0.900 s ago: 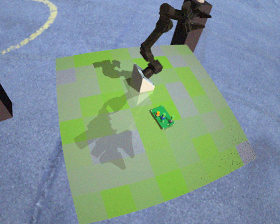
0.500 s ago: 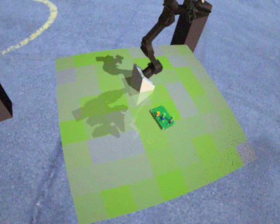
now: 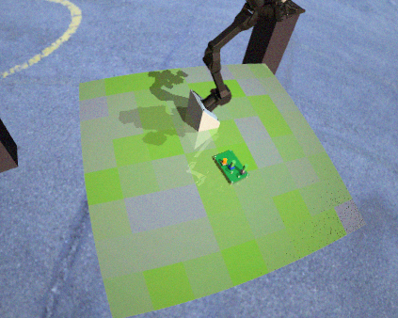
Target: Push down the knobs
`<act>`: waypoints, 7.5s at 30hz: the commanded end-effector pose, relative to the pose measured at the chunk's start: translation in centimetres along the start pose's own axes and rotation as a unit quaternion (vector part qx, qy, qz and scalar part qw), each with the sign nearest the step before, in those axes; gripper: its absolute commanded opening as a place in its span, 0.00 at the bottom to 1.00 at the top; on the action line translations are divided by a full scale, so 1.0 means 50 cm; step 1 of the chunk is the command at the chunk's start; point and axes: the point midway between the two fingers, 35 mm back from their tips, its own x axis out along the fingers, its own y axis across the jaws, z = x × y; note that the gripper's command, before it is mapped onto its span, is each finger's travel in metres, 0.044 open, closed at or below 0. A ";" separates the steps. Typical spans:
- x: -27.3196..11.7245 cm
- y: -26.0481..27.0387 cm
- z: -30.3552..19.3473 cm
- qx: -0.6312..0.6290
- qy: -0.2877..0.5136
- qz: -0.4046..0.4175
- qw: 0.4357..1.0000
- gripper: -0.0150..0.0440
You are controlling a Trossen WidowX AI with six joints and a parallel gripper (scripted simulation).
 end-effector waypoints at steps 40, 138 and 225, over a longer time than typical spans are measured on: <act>0.085 0.479 -0.526 -0.488 0.173 0.152 0.842 0.25; -0.411 -0.538 -1.130 0.005 0.840 0.031 0.542 0.25; -0.433 -0.536 -1.180 0.005 0.839 0.032 0.543 0.25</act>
